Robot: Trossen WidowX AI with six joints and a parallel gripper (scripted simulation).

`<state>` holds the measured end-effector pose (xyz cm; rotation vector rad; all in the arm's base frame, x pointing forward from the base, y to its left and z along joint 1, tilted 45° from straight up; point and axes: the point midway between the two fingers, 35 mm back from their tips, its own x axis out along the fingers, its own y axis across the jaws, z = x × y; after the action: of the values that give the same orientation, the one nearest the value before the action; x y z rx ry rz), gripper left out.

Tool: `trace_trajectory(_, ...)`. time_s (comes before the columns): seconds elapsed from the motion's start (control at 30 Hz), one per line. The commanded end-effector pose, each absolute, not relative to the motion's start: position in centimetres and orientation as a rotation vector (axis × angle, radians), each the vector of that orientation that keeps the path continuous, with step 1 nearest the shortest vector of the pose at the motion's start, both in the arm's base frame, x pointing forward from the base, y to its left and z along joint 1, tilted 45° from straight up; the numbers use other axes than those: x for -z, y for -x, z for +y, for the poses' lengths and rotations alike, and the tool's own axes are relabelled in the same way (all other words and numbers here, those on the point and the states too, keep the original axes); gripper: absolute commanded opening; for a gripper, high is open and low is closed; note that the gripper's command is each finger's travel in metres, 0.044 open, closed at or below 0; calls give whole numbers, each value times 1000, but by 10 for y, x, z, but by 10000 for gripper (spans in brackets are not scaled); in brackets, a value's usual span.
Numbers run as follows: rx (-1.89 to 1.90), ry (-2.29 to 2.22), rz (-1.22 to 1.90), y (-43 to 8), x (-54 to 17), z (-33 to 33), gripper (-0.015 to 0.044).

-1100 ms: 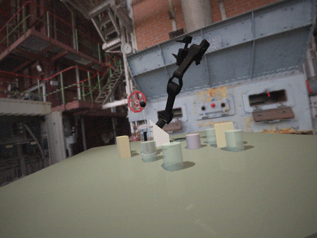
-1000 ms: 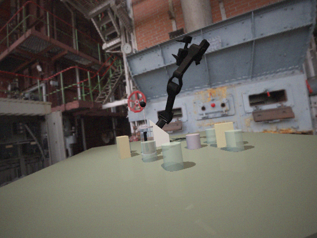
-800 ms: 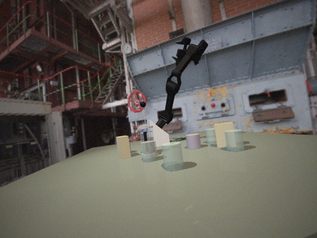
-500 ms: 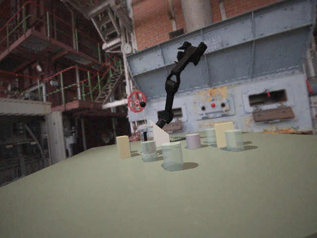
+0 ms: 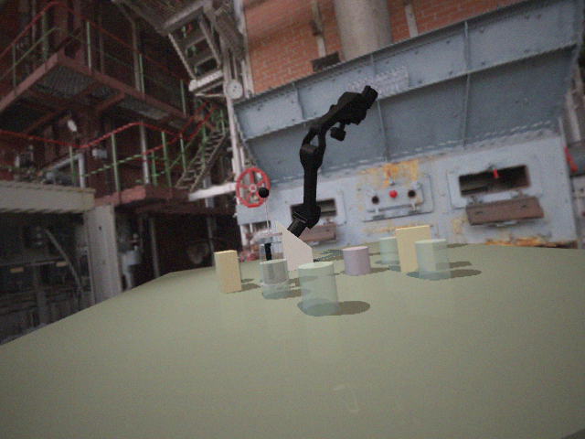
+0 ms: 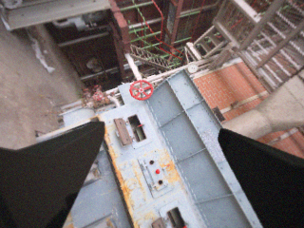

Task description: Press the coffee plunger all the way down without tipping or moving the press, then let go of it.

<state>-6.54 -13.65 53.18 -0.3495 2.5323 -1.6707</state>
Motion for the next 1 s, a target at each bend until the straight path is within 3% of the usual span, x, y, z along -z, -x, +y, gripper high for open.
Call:
trace_trajectory(0.0,1737,266,2542,77,-534,-119,440)
trace_trajectory(0.6,2154,-299,2516,117,-528,-33,440)
trace_trajectory(0.97,2668,-980,2299,111,-506,91,440)
